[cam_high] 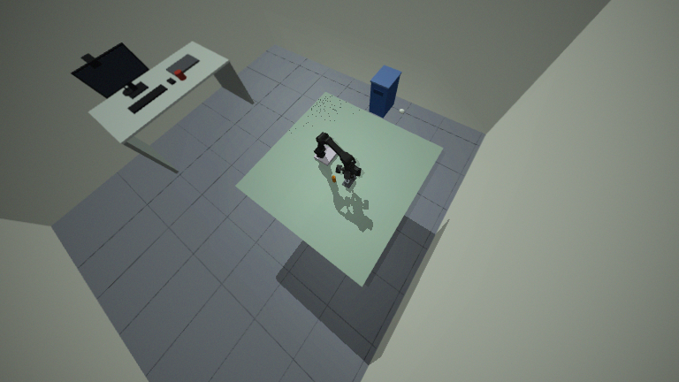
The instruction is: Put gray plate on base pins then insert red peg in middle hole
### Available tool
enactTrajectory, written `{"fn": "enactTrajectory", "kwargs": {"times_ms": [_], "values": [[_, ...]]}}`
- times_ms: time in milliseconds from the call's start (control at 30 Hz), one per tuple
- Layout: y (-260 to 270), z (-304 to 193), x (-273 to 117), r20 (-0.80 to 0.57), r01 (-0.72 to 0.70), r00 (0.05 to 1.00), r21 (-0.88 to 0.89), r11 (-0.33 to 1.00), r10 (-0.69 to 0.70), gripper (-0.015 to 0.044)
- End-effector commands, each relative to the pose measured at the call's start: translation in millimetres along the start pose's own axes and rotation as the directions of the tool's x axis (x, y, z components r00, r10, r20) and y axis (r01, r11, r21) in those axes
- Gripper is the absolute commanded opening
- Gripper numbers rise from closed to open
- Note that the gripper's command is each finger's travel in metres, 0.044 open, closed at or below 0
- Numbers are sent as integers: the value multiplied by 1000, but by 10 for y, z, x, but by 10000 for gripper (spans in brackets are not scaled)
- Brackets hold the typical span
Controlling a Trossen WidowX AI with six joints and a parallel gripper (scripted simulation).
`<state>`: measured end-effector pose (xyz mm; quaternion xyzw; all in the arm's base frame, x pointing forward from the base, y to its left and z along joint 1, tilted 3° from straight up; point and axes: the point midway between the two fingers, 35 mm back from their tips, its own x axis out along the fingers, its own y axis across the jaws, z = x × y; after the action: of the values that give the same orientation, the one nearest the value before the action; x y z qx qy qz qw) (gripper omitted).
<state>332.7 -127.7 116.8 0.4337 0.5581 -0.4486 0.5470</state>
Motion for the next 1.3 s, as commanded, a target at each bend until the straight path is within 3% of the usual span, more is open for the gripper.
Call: {"fn": "enactTrajectory", "kwargs": {"times_ms": [0, 1267], "values": [[1, 11, -12, 5, 0, 1000, -5, 1000, 0, 0], [6, 21, 141, 3, -2, 1000, -1, 1000, 2, 0]]}}
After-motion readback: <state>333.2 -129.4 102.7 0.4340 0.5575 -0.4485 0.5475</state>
